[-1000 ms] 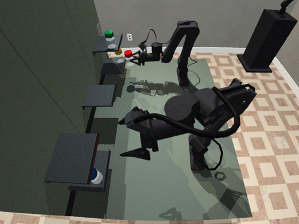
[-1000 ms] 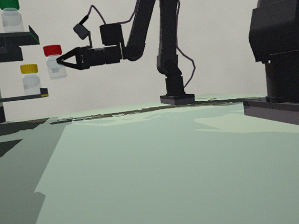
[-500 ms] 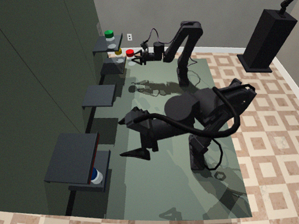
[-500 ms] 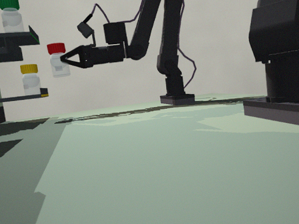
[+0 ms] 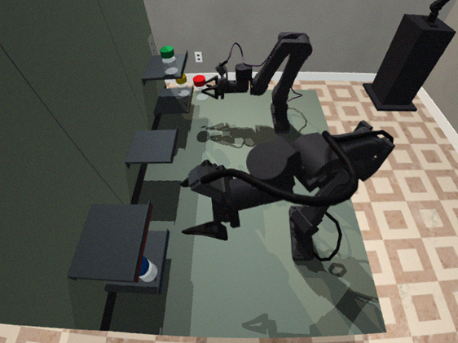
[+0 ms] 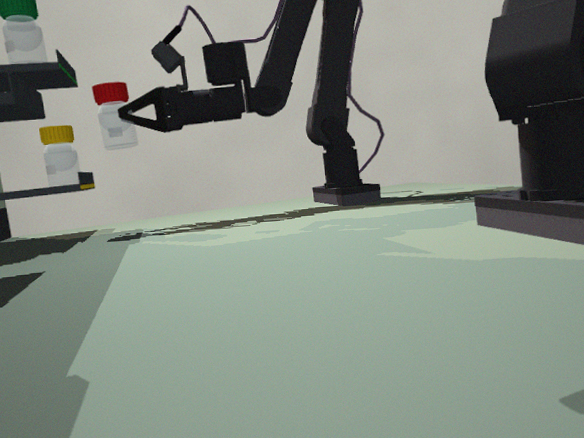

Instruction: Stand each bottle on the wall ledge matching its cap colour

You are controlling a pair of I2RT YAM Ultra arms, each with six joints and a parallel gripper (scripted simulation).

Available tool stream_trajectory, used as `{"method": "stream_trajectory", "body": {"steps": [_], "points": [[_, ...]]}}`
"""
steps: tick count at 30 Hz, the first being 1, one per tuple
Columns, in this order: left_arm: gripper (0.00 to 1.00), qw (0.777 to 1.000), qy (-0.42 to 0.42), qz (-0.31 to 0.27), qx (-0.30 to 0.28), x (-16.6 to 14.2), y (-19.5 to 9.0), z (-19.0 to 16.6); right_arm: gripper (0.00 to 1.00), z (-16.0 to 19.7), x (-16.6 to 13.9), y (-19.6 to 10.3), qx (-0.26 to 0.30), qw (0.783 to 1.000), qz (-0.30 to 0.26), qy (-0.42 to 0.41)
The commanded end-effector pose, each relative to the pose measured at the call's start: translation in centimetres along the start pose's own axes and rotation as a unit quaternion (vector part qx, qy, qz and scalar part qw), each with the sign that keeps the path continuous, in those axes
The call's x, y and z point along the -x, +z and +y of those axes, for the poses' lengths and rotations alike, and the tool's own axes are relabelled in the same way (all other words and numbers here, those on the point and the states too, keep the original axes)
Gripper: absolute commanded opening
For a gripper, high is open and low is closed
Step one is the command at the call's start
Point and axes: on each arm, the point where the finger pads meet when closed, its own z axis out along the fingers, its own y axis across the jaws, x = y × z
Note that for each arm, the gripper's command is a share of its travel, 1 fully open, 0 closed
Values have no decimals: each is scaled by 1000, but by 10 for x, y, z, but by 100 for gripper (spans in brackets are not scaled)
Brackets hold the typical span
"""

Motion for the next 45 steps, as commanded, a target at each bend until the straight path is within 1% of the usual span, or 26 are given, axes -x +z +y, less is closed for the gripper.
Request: {"method": "stream_trajectory", "body": {"steps": [1, 3, 4, 7, 8, 11, 15, 18, 20, 23, 25, 28, 32, 35, 37, 40, 41, 42, 43, 45], "points": [[100, 1000, 4, 6, -17, 5, 6, -21, 49, -3, 20, -2, -2, 999, -33, 1], [100, 1000, 4, 6, -17, 5, 6, -21, 49, -3, 20, -2, -2, 999, -33, 1], [100, 1000, 7, 10, -28, 3, 9, -31, 49, -3, 20, -2, -2, 999, -33, 1], [100, 997, 22, 28, -75, -4, 18, -75, 49, -3, 20, -2, -2, 999, -33, 1], [100, 995, 27, 35, -91, -7, 21, -90, 49, -5, 23, -2, -8, 999, -39, 1], [100, 988, 45, 52, -139, -17, 22, -135, 49, -5, 20, -1, -21, 999, -29, -1], [100, 973, 73, 74, -204, -34, 14, -198, 49, 0, 19, 1, -55, 998, -16, -5], [100, 958, 96, 89, -253, -49, 1, -244, 49, 21, 25, 2, -67, 998, -16, -7], [100, 958, 96, 89, -253, -49, 1, -244, 49, 21, 25, 2, -67, 998, -16, -7], [100, 937, 124, 104, -310, -67, -24, -294, 49, 59, 29, 6, -65, 998, -10, -11], [100, 924, 140, 112, -339, -78, -40, -319, 49, 80, 39, 8, -68, 997, -18, -8], [100, 902, 163, 122, -381, -95, -68, -353, 49, 127, 50, 9, -55, 998, -19, -8], [100, 880, 184, 129, -418, -111, -96, -379, 49, 185, 59, 7, -32, 999, -15, -12], [100, 871, 192, 131, -432, -117, -108, -388, 49, 214, 60, 7, -17, 1000, -7, -12], [100, 871, 192, 131, -432, -117, -108, -388, 49, 214, 60, 7, -17, 1000, -7, -12], [100, 865, 193, 126, -445, -117, -117, -395, 49, 229, 62, 7, -5, 1000, 5, -7], [100, 864, 195, 126, -446, -117, -118, -396, 49, 229, 71, 6, -4, 1000, 0, 2], [100, 864, 196, 125, -447, -117, -118, -396, 49, 230, 72, 6, -4, 1000, 0, 3], [100, 863, 200, 135, -443, -122, -118, -394, 49, 231, 74, 6, -3, 1000, 0, 4], [100, 867, 200, 142, -433, -120, -118, -381, 49, 232, 76, 6, -2, 1000, -1, 6]]}}
